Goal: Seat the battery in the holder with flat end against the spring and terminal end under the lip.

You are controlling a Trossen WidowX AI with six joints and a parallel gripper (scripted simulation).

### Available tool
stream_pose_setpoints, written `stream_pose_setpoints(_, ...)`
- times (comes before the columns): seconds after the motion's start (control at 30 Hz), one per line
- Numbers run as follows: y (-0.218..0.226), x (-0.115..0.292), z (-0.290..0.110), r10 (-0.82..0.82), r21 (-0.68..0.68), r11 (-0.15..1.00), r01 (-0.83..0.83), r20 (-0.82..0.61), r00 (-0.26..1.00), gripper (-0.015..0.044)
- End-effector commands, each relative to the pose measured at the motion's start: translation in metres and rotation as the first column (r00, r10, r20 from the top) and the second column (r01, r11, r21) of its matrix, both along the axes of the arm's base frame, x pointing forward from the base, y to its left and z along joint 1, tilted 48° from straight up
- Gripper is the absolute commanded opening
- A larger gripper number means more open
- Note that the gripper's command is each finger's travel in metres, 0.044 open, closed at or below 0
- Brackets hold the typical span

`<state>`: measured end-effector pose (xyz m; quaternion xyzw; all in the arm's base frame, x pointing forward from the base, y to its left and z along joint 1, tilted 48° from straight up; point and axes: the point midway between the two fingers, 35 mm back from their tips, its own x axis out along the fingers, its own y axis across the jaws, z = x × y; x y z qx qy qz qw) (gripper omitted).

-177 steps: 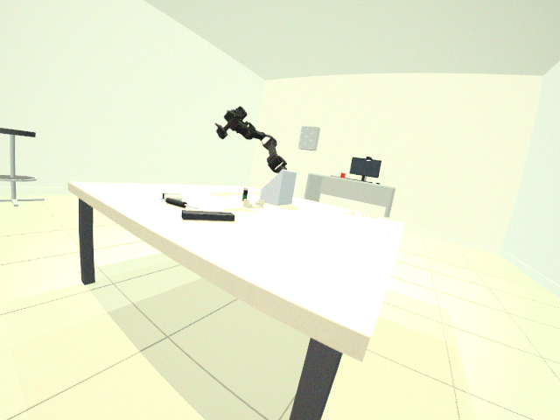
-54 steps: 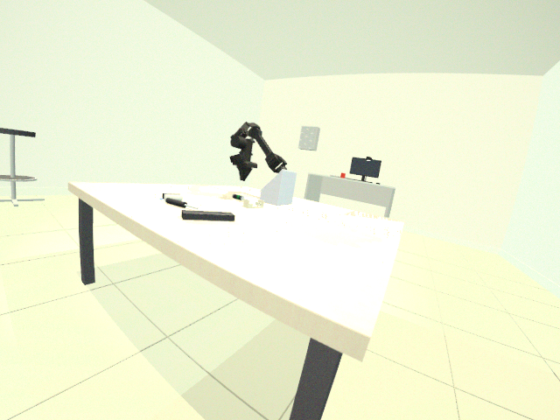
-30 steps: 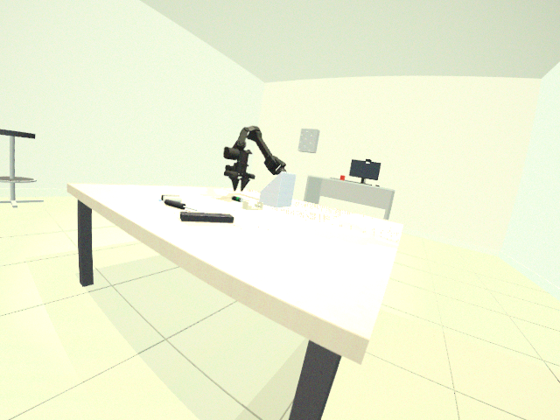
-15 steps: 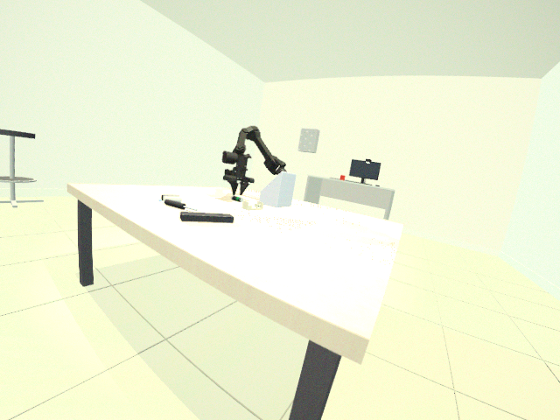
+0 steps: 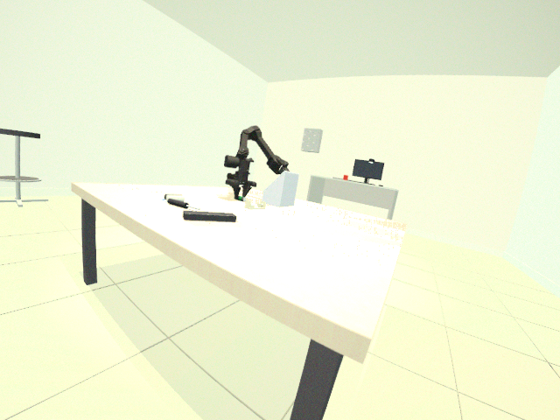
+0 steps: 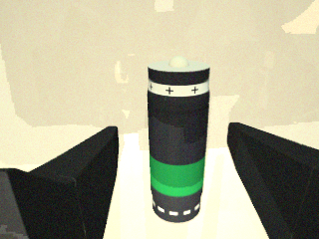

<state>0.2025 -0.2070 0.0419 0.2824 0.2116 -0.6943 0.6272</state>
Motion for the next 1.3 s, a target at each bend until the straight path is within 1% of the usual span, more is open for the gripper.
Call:
stream_pose_setpoints(0.0,-0.001,-0.001,-0.004,0.007,0.006,1.0,-0.007,-0.007,1.0,0.0216)
stream_pose_setpoints(0.13,-0.001,-0.001,-0.004,0.007,0.006,1.0,-0.007,-0.007,1.0,0.0111)
stream_pose_setpoints(0.27,-0.001,-0.001,-0.004,0.007,0.006,1.0,-0.007,-0.007,1.0,0.0084)
stream_pose_setpoints(0.43,0.0,-0.001,-0.003,0.007,0.006,1.0,-0.007,-0.007,1.0,0.0079)
stream_pose_setpoints(0.67,0.033,0.002,0.026,0.007,0.009,1.0,-0.007,-0.006,1.0,0.0079)
stream_pose_setpoints(0.83,0.037,0.003,0.029,0.012,0.009,1.0,-0.012,-0.012,1.0,0.0079)
stream_pose_setpoints(0.9,0.04,0.009,0.026,0.056,0.019,0.998,-0.055,-0.057,0.997,0.0079)
stream_pose_setpoints(1.03,0.053,0.028,0.016,0.188,0.057,0.982,-0.181,-0.192,0.963,0.0079)
stream_pose_setpoints(1.13,0.063,0.042,0.008,0.285,0.094,0.958,-0.269,-0.288,0.914,0.0079)
stream_pose_setpoints(1.27,0.078,0.059,-0.005,0.407,0.154,0.913,-0.378,-0.406,0.818,0.0079)
